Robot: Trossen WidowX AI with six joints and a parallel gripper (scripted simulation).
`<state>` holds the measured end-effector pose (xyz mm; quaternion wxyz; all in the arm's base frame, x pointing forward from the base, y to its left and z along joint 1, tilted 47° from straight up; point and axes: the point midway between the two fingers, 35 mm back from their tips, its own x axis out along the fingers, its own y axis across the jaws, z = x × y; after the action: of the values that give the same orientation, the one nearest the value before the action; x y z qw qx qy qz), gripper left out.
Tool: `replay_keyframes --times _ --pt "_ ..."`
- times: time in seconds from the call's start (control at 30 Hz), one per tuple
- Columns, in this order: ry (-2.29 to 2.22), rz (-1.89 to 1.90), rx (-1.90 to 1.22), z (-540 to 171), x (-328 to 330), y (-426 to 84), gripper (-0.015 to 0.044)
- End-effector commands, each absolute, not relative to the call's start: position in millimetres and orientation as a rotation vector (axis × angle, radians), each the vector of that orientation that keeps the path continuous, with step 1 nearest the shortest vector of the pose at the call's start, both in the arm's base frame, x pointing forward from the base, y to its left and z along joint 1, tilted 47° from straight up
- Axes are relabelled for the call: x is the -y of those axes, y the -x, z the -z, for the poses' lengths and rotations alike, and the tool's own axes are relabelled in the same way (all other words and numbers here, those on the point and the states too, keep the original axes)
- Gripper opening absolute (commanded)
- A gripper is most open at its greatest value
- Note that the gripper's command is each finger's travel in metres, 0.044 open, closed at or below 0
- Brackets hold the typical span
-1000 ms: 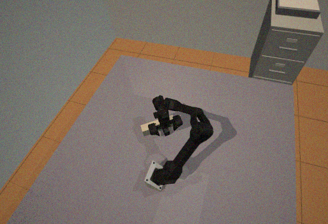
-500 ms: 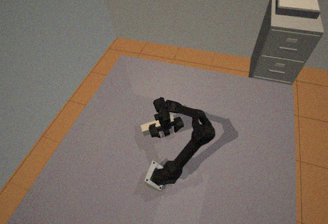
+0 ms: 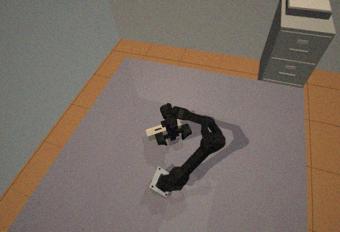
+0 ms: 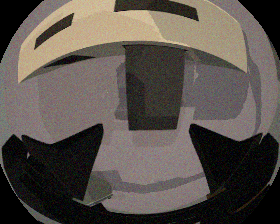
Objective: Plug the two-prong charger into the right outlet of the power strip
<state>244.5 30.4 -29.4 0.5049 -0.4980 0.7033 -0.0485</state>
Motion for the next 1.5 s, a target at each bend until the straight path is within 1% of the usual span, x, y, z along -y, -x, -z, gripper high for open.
replay_keyframes --times 0.0,0.63,1.03,1.47 --pt "1.205 0.114 -1.694 26.3 -27.9 -241.1 0.044" --pt "1.199 0.111 -1.692 20.4 -20.1 -226.9 0.044" --pt "1.1 -0.232 -1.169 -24.4 -83.6 -236.6 0.044" --pt "1.099 -0.237 -1.161 -25.2 -84.6 -236.6 0.044"
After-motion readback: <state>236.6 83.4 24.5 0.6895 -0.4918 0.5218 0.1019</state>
